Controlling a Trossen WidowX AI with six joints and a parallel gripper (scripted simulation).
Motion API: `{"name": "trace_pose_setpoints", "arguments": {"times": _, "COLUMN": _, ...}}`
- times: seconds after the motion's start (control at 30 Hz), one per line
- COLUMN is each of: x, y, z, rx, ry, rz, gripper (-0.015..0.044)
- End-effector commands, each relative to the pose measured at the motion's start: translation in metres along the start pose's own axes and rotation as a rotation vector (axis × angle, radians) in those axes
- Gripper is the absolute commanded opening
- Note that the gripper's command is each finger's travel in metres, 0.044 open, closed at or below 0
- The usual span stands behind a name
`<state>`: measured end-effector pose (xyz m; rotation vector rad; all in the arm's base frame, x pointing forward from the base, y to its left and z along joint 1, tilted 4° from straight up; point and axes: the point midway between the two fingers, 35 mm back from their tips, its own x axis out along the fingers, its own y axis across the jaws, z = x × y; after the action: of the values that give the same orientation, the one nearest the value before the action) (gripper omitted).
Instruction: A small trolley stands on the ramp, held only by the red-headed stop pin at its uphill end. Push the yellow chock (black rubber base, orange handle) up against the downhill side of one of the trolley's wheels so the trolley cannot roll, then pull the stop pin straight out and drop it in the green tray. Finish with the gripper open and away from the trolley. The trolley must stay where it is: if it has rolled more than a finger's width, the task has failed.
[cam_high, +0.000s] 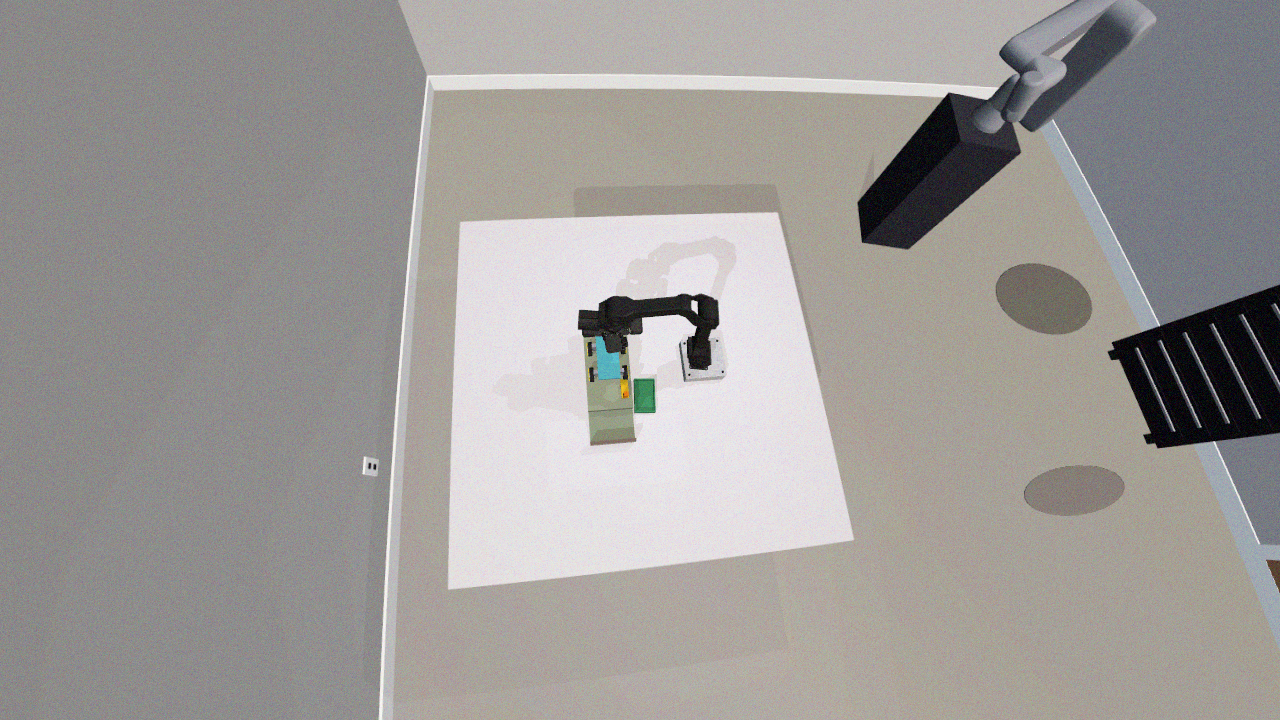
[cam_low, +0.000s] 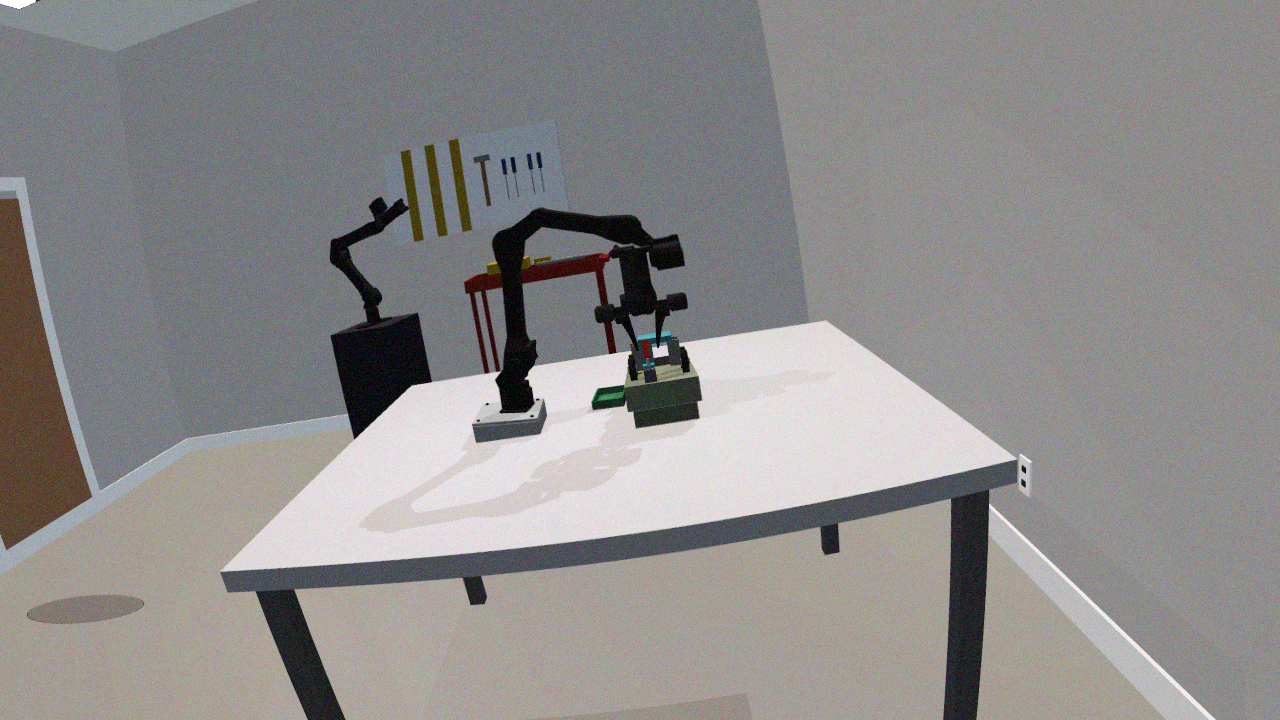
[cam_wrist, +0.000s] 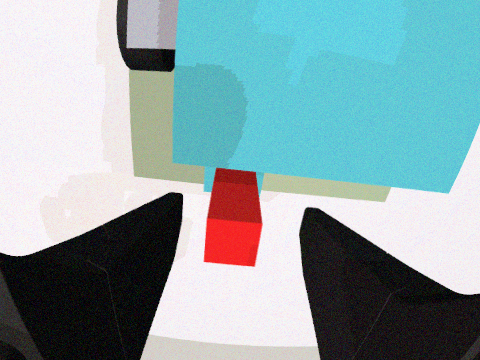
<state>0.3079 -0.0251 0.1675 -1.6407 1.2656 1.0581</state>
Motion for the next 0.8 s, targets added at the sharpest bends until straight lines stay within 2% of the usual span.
{"name": "trace_pose_setpoints", "arguments": {"times": 0.0, "x": 0.008, "y": 0.001, "z": 0.0, "rx": -0.005, "ry": -0.002, "rz": 0.007, "gripper": 0.019}}
{"name": "trace_pose_setpoints", "arguments": {"times": 0.47, "x": 0.022, "y": 0.003, "z": 0.001, "rx": -0.005, "ry": -0.001, "rz": 0.007, "gripper": 0.019}}
{"name": "trace_pose_setpoints", "arguments": {"times": 0.63, "x": 0.019, "y": 0.002, "z": 0.0, "rx": 0.001, "ry": 0.003, "rz": 0.003, "gripper": 0.0059}}
{"name": "trace_pose_setpoints", "arguments": {"times": 0.77, "x": 0.019, "y": 0.002, "z": 0.0, "rx": 0.001, "ry": 0.003, "rz": 0.003, "gripper": 0.0032}}
